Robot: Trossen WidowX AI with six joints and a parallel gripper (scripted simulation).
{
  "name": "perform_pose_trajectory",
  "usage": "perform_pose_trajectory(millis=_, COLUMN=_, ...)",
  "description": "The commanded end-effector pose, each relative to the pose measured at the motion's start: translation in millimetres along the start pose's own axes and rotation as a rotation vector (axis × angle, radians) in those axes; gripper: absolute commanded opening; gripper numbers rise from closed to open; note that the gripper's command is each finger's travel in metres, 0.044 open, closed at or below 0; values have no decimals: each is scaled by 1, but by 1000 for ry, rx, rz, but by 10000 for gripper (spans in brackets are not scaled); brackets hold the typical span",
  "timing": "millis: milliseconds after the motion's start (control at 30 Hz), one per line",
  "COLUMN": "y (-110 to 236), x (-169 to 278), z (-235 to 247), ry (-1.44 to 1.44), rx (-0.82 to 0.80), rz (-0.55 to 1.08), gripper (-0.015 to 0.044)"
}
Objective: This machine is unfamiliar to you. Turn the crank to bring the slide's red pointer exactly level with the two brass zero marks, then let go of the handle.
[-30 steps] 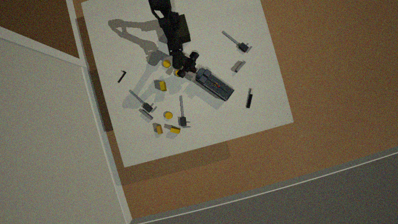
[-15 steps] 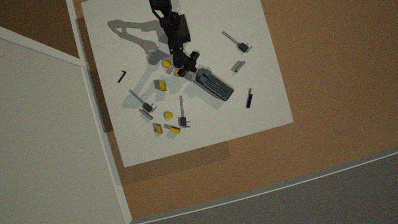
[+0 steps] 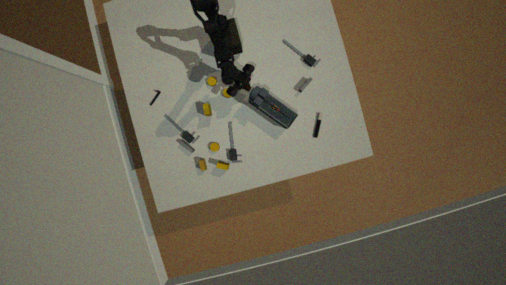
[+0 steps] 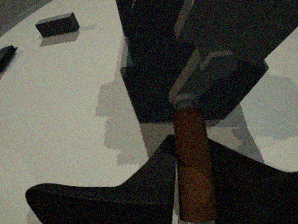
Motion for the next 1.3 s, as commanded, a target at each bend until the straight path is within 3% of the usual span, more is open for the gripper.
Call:
perform_pose_trajectory(millis=0, y=2, x=-1, z=8, ry=1, rx=-20, rz=-3, gripper=0)
perform_pose_trajectory(millis=1267, y=37, x=-36, z=14, ry=1, rx=-20, rz=-4, gripper=0)
Point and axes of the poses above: the point midway between the two fingers, 35 mm back from their tips, its own y axis back along the fingers, its own z axis across the jaws, x = y × z, the point moved 6 cm from there along y, back along the fingers, and after that the axes turned 6 degrees about -y, right-handed, at the moved point
